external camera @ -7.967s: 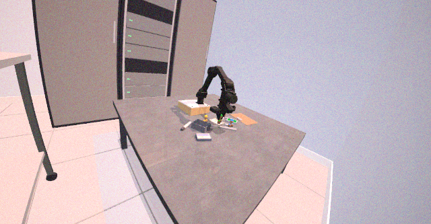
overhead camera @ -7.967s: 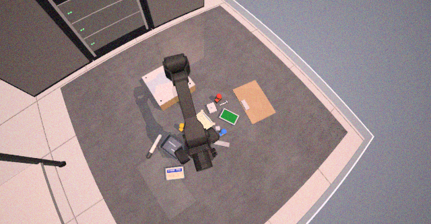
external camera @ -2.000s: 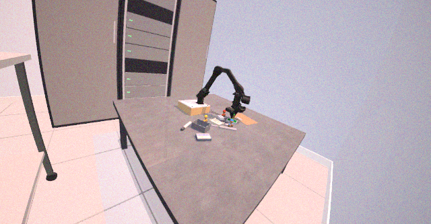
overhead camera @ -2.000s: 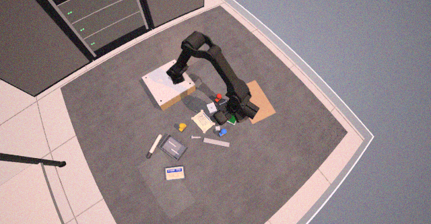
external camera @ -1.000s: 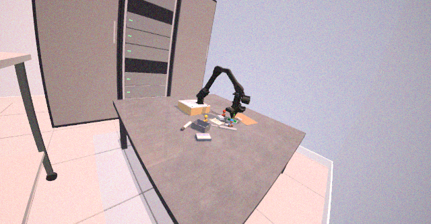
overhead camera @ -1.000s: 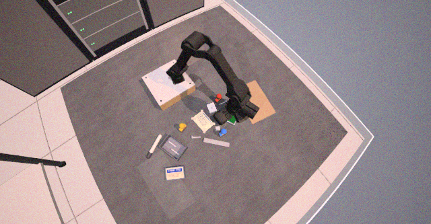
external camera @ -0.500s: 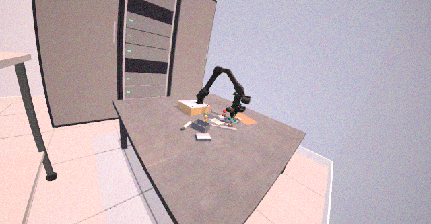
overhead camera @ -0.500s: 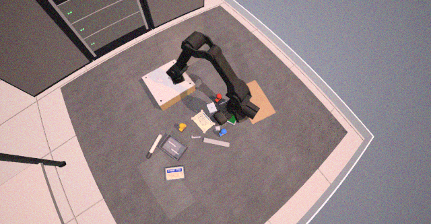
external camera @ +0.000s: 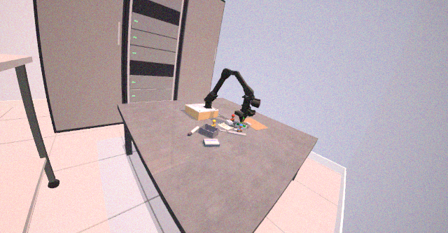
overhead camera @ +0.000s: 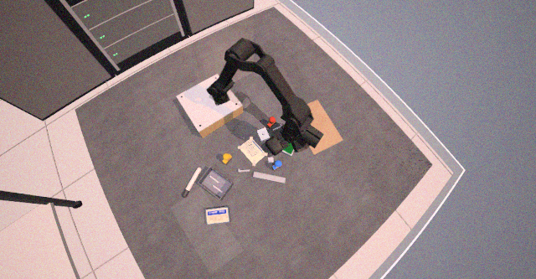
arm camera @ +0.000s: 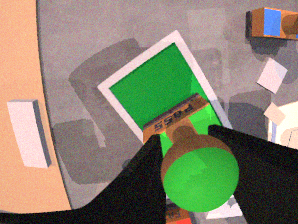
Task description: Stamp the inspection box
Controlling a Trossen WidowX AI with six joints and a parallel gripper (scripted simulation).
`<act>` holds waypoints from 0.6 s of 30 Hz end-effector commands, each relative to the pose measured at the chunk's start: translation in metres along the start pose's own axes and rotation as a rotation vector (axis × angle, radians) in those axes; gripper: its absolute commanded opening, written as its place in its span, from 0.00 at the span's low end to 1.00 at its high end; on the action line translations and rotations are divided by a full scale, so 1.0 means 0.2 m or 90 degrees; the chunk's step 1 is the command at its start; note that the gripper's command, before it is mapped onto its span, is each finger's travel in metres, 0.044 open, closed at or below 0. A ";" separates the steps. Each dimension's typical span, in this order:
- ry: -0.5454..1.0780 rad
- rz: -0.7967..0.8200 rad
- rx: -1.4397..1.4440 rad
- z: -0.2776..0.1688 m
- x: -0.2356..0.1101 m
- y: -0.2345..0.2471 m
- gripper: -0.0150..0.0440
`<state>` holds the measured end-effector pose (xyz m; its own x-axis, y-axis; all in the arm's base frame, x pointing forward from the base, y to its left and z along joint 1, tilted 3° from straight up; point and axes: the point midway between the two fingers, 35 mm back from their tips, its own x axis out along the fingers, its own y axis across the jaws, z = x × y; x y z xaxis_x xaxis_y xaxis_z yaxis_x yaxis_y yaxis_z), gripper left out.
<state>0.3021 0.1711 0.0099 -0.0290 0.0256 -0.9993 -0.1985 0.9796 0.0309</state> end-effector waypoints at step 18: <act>-0.002 0.000 0.000 0.01 -0.17 0.00 0.25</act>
<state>0.3028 0.1702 0.0352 -0.0339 0.0230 -0.9992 -0.1950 0.9804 0.0292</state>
